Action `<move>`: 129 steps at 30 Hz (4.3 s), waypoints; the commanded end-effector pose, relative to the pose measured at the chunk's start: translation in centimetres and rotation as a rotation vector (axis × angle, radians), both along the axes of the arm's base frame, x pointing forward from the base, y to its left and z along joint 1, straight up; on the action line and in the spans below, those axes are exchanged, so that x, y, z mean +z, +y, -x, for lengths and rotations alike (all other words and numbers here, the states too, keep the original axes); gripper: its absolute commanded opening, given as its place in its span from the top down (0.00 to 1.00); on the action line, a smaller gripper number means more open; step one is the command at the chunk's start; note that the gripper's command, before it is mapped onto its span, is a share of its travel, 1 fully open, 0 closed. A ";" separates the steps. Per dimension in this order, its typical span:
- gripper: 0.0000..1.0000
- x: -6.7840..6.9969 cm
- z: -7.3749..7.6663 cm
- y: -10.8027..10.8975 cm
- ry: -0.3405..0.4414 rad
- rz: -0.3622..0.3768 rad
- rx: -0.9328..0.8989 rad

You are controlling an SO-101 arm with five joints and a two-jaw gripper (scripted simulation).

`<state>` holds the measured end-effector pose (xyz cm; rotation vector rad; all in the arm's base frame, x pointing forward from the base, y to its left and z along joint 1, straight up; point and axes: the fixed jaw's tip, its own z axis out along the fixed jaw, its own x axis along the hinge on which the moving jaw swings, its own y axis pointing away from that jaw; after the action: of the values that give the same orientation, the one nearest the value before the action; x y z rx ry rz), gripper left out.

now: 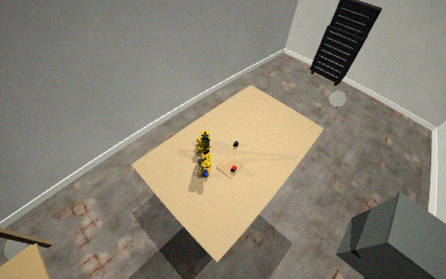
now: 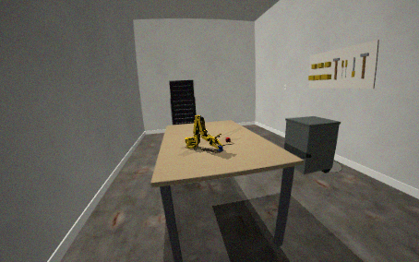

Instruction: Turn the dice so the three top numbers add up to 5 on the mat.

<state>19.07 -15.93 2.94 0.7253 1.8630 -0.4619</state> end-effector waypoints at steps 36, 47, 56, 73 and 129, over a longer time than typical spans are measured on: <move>0.64 2.9 2.6 2.1 -0.734 -0.657 -0.323; 0.64 2.9 2.6 2.1 -0.734 -0.657 -0.323; 0.64 3.0 2.4 2.0 -0.739 -0.652 -0.319; 0.64 1.1 1.3 1.1 -0.673 -0.653 -0.337; 0.65 -0.4 0.4 -0.1 0.370 -0.170 0.155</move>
<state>20.04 -16.66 0.43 0.8126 2.0645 -0.3894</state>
